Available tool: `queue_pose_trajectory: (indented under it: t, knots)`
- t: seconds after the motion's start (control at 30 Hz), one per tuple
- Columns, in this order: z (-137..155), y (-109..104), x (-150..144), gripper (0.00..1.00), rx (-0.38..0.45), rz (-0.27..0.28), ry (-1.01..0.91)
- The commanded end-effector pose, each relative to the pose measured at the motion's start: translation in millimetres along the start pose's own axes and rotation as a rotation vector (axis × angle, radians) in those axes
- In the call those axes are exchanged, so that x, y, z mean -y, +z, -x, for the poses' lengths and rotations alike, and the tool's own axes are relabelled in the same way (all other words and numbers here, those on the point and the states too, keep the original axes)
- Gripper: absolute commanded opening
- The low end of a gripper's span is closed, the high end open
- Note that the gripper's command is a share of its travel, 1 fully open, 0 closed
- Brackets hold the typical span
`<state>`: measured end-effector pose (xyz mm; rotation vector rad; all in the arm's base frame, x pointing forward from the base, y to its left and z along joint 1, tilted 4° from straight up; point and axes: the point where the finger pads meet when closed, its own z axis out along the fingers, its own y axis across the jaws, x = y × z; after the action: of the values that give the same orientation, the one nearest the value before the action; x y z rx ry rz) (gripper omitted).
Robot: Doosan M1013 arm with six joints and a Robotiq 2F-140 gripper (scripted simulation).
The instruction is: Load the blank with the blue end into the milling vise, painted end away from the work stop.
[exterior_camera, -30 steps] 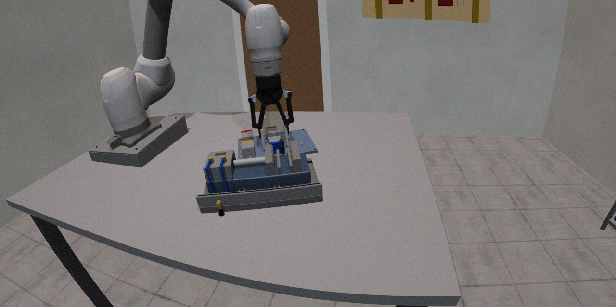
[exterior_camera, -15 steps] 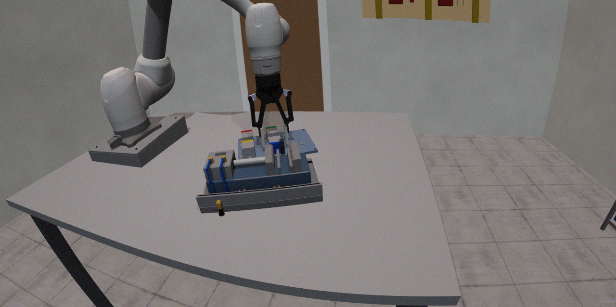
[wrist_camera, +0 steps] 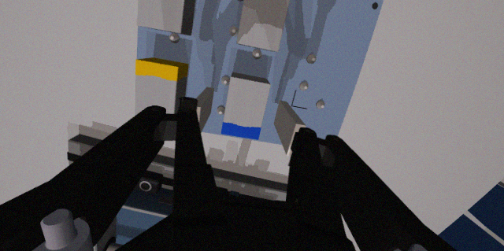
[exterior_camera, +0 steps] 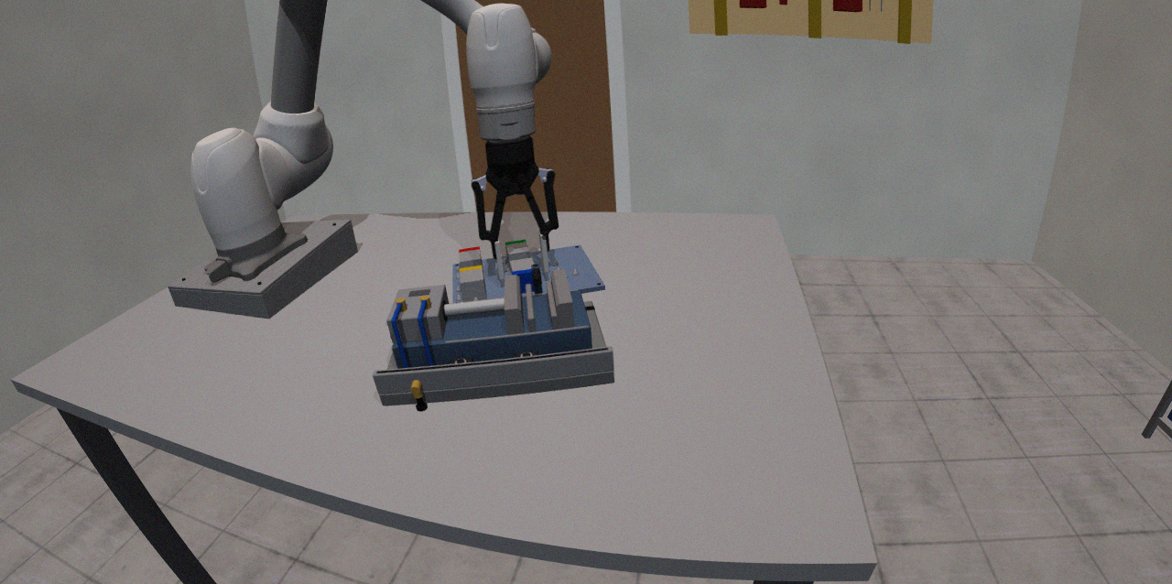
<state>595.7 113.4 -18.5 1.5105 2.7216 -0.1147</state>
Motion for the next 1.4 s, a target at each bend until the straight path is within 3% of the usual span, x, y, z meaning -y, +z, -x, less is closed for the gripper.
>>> queue_pose_trajectory:
  t: [0.0,0.93,0.97,1.37]
  knots:
    - [0.0,-0.5,0.0,0.46,0.000,0.000,0.000]
    - [0.0,0.3,0.0,0.46,0.000,0.000,0.000]
    - [0.0,0.3,0.0,0.00,0.000,0.000,0.000]
    - [0.0,0.3,0.0,0.00,0.000,0.000,0.000]
